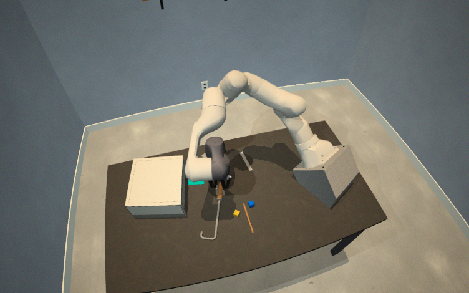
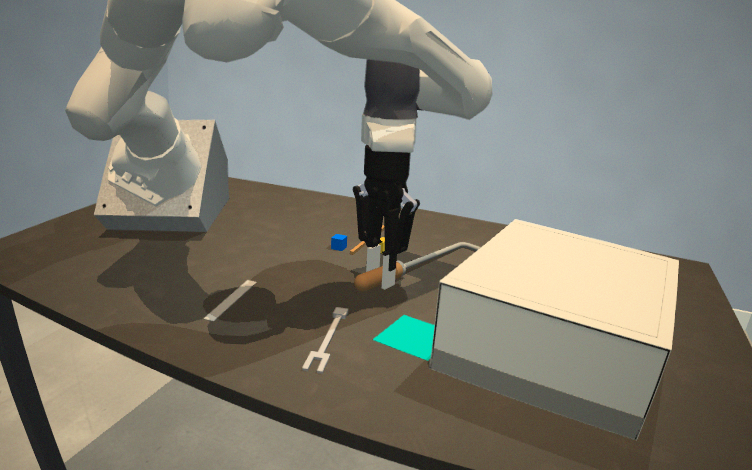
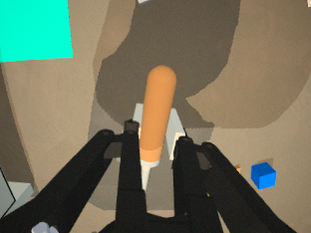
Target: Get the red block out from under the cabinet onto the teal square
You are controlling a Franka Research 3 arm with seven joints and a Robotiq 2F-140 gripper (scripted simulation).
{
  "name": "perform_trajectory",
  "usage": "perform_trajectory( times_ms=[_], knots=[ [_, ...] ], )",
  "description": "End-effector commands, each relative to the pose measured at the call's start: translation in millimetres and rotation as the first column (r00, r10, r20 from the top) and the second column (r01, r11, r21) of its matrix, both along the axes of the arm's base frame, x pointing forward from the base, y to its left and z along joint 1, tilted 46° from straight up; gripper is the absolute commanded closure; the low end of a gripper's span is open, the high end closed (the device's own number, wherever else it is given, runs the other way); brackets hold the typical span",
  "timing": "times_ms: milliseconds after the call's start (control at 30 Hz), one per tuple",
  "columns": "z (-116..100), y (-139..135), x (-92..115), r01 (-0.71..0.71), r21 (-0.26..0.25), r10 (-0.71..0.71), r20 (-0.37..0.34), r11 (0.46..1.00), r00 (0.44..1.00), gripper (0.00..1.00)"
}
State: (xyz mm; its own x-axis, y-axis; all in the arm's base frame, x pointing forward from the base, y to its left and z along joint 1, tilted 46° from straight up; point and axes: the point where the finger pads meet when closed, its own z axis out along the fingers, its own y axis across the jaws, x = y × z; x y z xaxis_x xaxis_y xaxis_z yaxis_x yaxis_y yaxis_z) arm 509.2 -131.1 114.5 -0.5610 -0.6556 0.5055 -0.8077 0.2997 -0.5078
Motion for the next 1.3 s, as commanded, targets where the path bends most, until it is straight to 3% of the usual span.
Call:
perform_trajectory(
  times_ms=[0,800,1267],
  knots=[
    [-1.2,-1.4,-0.4,0.004,0.001,-0.004,0.002,1.000,1.000,1.00],
    [1.2,1.3,-1.5,0.009,0.002,-0.009,0.007,1.000,1.000,1.00],
    [-2.9,3.8,-7.7,0.079,0.024,-0.081,0.077,0.997,0.994,1.00]
  ],
)
